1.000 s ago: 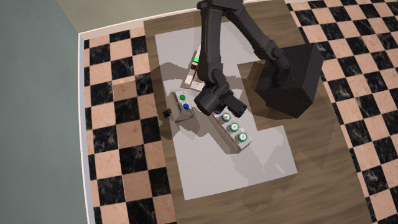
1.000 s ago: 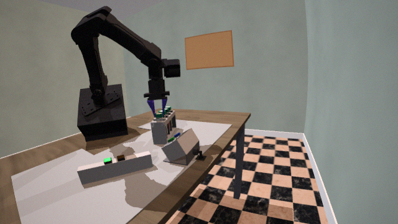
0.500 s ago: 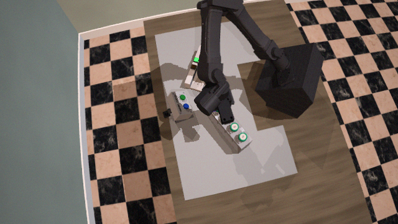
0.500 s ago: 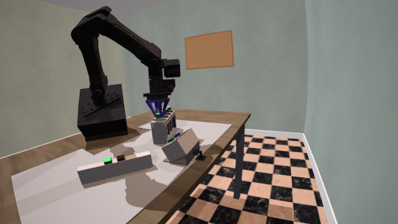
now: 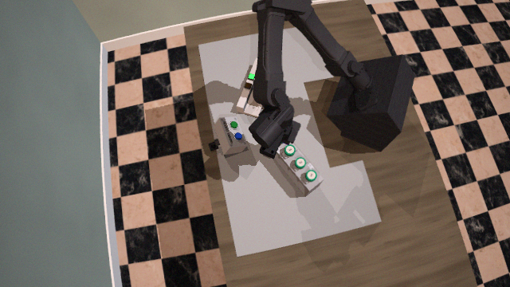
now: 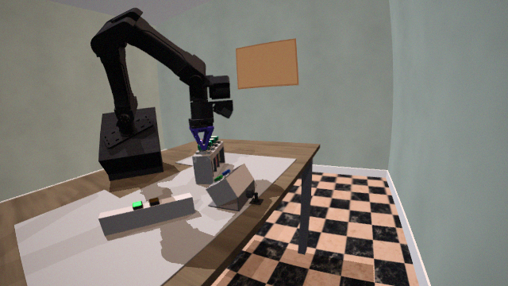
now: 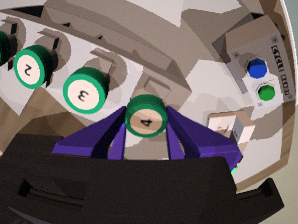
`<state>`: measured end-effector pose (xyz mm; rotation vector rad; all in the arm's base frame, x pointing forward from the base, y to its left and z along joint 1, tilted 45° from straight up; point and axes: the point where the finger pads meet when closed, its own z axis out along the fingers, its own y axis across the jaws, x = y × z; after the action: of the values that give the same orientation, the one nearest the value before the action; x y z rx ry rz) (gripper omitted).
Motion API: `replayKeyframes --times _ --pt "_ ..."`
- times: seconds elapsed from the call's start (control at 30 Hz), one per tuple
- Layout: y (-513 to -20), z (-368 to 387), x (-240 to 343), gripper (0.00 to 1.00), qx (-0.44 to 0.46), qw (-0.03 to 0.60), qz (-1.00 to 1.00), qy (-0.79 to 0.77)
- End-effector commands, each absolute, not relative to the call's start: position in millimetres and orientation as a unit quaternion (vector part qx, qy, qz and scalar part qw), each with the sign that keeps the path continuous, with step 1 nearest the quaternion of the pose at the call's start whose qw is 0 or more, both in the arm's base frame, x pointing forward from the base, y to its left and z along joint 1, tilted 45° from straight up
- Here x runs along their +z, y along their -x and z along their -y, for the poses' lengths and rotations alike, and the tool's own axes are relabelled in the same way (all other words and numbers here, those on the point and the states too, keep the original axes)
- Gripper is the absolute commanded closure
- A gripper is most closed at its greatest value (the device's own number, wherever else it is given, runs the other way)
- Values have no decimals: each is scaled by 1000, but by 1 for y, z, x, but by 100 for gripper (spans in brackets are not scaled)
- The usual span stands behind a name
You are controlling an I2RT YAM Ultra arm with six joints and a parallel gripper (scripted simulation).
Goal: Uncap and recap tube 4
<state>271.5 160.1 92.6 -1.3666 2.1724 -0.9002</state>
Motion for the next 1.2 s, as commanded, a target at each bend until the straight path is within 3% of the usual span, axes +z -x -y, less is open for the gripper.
replayKeyframes --times 0.0,0.5,1.17 --pt "-271 -163 95 100 -301 241 -820 423" --pt "-271 -163 95 100 -192 335 -918 94" --pt "-272 -162 94 100 -46 383 -882 -271"
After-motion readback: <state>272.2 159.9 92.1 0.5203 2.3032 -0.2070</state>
